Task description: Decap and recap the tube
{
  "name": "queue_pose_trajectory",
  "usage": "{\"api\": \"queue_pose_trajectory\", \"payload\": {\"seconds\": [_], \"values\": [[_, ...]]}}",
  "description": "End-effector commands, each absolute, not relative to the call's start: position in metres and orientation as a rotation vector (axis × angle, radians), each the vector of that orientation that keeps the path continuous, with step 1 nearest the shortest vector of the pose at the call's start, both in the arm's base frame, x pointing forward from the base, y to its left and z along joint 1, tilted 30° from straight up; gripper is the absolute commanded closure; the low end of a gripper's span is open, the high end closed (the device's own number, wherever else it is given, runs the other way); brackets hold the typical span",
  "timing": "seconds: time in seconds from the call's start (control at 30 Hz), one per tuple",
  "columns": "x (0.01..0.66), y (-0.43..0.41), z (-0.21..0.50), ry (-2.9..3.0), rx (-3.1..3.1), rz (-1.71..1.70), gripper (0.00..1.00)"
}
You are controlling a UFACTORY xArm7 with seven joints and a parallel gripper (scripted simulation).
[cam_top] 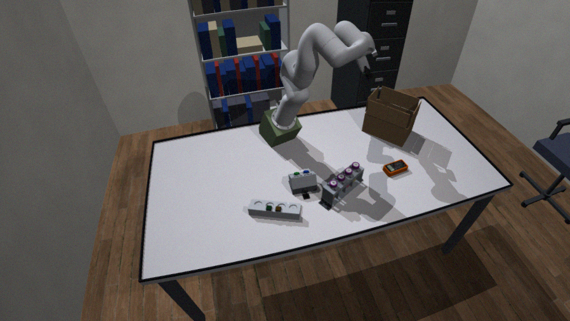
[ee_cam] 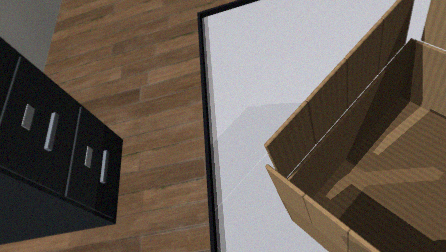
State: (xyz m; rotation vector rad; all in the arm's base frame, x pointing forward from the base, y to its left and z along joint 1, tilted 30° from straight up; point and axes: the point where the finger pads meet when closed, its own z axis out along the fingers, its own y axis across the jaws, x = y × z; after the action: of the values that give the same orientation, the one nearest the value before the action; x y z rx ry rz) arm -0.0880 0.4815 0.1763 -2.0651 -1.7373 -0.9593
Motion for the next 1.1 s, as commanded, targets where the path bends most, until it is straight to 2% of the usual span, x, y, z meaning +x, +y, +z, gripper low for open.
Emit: {"api": "queue_pose_trajectory", "payload": {"seconds": [0.0,0.53,0.57,1.07], "values": [[-0.0897,0.4825,0.1782,-1.736,-2.060,-0.960,0.00],[-0.0897,0.4825,0.1782,-1.736,-2.060,-0.960,0.00],[-0.0897,0.4825,0.1782,-1.736,-2.060,-0.960,0.54],[-0.0897,0.4825,0.1782,-1.736,-2.060,-0.960,0.54]]}}
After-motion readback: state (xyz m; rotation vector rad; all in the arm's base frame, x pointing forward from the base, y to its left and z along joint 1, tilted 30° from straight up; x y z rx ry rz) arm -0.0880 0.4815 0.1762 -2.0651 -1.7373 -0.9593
